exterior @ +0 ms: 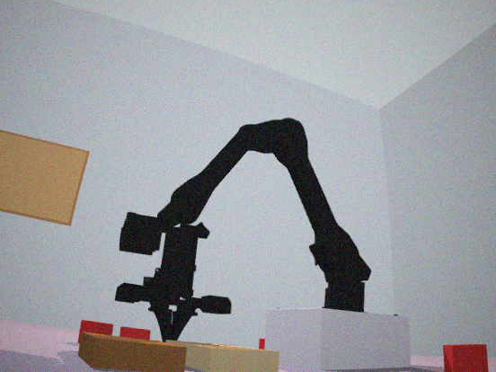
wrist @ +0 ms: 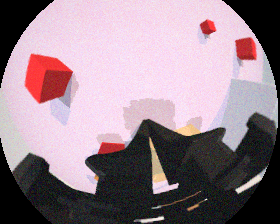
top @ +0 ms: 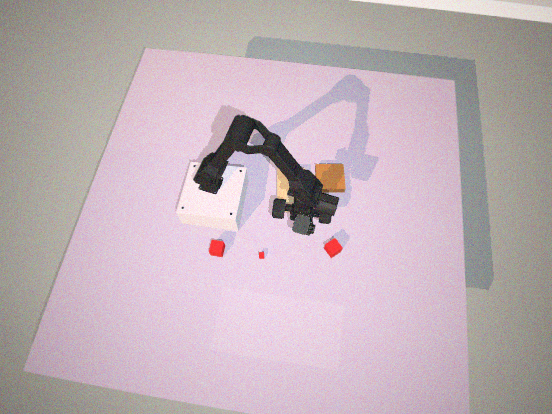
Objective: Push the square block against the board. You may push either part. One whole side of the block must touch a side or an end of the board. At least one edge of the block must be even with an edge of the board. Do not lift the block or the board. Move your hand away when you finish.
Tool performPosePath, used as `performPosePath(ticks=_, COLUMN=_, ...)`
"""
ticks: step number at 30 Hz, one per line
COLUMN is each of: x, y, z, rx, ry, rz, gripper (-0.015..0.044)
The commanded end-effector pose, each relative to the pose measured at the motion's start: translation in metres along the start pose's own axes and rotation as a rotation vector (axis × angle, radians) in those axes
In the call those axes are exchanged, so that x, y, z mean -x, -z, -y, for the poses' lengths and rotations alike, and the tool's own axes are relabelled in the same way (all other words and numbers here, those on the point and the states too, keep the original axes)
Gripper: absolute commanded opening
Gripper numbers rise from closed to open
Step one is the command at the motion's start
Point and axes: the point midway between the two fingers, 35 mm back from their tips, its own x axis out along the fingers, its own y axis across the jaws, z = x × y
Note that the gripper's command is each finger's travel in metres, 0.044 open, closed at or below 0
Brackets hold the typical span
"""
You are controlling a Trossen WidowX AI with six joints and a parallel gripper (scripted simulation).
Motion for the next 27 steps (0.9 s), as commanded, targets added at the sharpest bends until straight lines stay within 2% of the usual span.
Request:
performPosePath(ticks=1, x=0.0, y=-0.006, z=-0.003, rx=0.002, ry=-0.002, rz=-0.001, gripper=0.0)
performPosePath(ticks=13, x=0.0, y=-0.026, z=-0.003, rx=0.002, ry=-0.002, rz=0.001, gripper=0.0)
performPosePath(ticks=15, x=0.012, y=-0.021, z=-0.002, rx=0.0, ry=-0.001, rz=0.0, gripper=0.0)
performPosePath(ticks=18, x=0.052, y=-0.021, z=-0.002, rx=0.002, ry=-0.002, rz=0.0, gripper=0.0)
performPosePath(ticks=24, x=0.055, y=-0.02, z=-0.003, rx=0.005, ry=-0.016, rz=0.002, gripper=0.0)
performPosePath(ticks=27, x=0.055, y=-0.005, z=0.018, rx=0.078, ry=-0.006, rz=0.0, gripper=0.0)
